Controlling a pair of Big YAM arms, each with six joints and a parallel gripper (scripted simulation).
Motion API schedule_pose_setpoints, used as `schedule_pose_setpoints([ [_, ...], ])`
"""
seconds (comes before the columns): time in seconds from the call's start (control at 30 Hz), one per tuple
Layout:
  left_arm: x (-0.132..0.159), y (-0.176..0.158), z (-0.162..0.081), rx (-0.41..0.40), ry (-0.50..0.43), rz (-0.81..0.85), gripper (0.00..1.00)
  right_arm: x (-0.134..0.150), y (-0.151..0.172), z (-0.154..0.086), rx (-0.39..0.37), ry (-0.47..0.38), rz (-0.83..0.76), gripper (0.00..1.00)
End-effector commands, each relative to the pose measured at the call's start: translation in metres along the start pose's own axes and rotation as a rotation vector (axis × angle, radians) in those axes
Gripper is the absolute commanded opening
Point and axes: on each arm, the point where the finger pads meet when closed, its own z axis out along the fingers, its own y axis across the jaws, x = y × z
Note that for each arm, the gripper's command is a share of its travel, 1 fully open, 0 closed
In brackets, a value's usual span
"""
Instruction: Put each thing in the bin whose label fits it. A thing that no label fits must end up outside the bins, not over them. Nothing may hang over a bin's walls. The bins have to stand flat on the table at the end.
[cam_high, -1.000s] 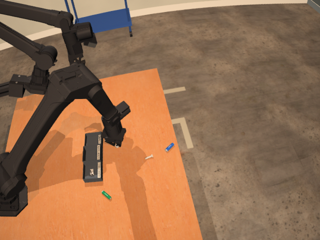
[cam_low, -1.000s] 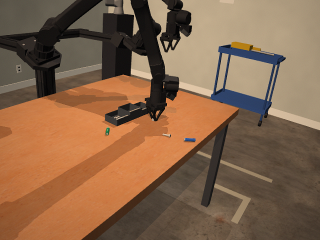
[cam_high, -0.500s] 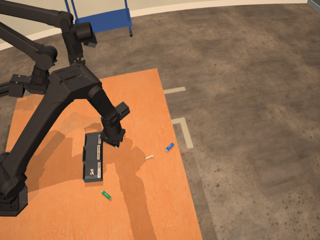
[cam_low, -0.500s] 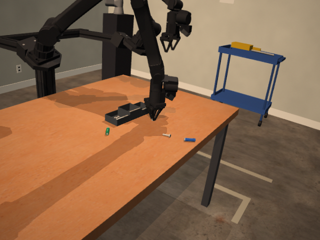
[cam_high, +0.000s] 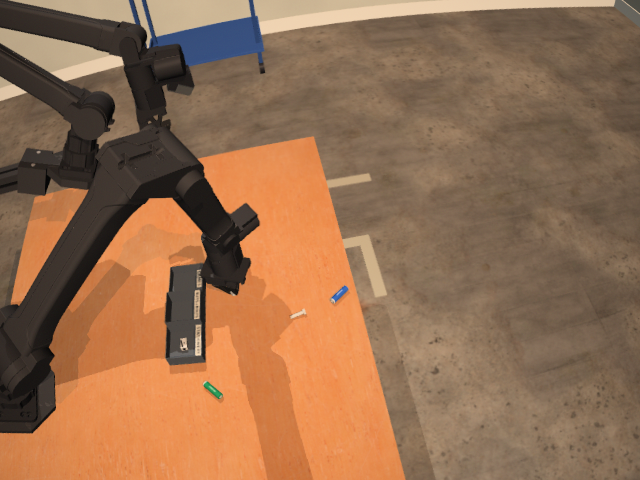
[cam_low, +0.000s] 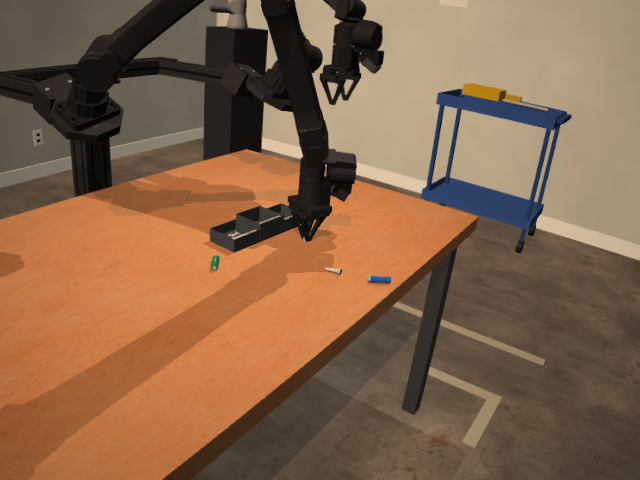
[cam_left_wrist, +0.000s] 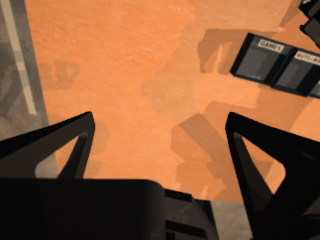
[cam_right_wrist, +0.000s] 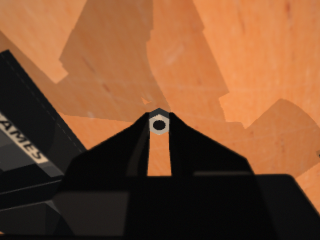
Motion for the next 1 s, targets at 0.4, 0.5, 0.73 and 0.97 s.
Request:
schedule_pose_setpoints([
  [0.4,0.006,0.002,0.003,-0.004,0.014,0.002,1.00,-0.006,0.002,-0.025,0.003,-0.018,-0.014,0.11],
  [0.5,0.006,0.002,0.003,-0.004,0.014,0.002,1.00,-0.006,0.002,-0.034,0.004,-0.017,-0.008,0.11],
  [0.73,0.006,0.002,0.003,-0.004,0.014,0.002,1.00,0.005,-0.012,-0.044,0.006,-0.001,0.022,0.11],
  [0.97,0.006,0.002,0.003,-0.004,0.014,0.002,1.00,-0.005,0.002,-0.075,0.005,-0.017,-0.008,0.11],
])
